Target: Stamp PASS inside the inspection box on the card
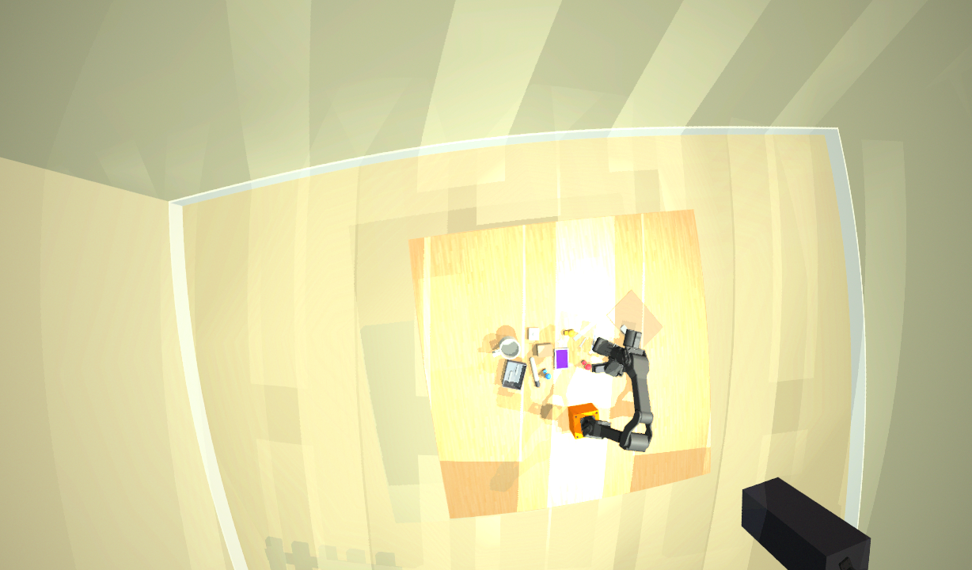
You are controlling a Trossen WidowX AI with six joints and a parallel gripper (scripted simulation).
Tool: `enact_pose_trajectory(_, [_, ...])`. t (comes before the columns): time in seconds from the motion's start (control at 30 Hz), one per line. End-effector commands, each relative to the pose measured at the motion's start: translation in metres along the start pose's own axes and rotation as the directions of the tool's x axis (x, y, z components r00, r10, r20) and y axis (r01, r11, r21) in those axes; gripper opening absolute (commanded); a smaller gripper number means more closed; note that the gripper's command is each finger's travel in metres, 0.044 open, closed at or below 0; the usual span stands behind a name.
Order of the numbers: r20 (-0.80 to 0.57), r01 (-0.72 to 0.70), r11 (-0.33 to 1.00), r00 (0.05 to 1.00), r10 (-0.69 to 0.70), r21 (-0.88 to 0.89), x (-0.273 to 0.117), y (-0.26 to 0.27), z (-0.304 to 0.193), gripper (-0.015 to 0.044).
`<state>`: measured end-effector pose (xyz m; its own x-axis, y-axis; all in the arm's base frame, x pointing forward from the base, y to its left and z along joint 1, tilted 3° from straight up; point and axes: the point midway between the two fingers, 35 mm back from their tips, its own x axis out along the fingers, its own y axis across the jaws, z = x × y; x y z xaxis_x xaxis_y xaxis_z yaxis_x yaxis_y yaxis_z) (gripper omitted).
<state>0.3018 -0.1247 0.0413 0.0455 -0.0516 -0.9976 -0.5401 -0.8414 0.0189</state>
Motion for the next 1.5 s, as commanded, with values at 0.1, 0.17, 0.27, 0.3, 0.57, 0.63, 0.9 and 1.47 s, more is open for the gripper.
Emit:
enact_pose_trajectory(0.1, [0.006,0.002,1.000,1.000,-0.002,-0.005,0.007,0.000,0.001,0.0000])
enact_pose_trajectory(0.17, [0.006,0.002,1.000,1.000,-0.002,-0.005,0.008,0.000,0.001,0.0000])
enact_pose_trajectory(0.27, [0.006,0.002,1.000,1.000,-0.002,-0.006,0.010,0.000,0.001,0.0000])
enact_pose_trajectory(0.3, [0.006,0.002,1.000,1.000,-0.002,-0.006,0.011,0.000,0.001,0.0000])
enact_pose_trajectory(0.57, [0.006,0.002,1.000,1.000,-0.002,-0.006,0.016,0.000,0.000,0.0000])
enact_pose_trajectory(0.63, [0.006,0.002,1.000,1.000,-0.002,-0.006,0.017,0.000,0.000,0.0000])
enact_pose_trajectory(0.9, [0.007,0.003,1.000,1.000,-0.002,-0.007,0.023,0.000,0.000,0.0000])
enact_pose_trajectory(1.47, [0.007,0.003,1.000,1.000,-0.003,-0.008,0.034,0.000,0.001,0.0000])
